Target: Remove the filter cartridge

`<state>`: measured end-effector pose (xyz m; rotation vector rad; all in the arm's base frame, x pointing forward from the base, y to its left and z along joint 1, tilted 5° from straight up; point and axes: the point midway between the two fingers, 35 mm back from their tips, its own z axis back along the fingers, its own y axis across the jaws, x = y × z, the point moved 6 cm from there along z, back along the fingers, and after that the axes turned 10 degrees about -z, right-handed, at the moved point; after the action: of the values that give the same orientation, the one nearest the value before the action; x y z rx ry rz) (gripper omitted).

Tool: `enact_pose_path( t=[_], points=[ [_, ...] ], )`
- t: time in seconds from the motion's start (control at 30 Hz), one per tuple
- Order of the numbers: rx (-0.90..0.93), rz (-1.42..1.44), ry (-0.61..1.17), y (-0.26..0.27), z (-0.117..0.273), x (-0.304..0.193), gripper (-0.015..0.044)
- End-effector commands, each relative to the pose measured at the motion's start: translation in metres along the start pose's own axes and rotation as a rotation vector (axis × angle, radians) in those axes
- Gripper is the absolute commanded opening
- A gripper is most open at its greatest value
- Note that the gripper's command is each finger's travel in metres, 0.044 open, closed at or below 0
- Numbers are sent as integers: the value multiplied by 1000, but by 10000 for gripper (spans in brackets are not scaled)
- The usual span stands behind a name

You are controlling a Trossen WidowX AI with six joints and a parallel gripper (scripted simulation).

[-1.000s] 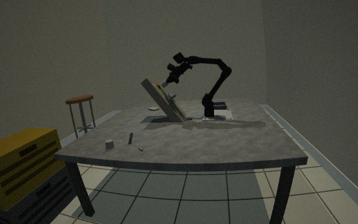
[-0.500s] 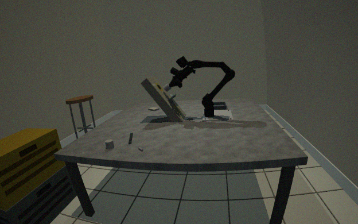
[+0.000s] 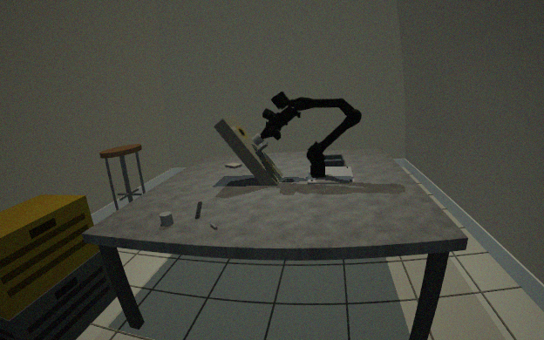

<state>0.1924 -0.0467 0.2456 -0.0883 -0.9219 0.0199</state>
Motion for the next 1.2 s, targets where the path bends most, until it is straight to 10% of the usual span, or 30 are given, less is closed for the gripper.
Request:
enact_pose_path(
  t=[0.0,0.77,1.17],
  points=[
    [-1,1,-5,0,1,2,89],
    [0,7,-18,-14,10,71,89],
    [3,3,-15,-24,55,121,351]
  ],
)
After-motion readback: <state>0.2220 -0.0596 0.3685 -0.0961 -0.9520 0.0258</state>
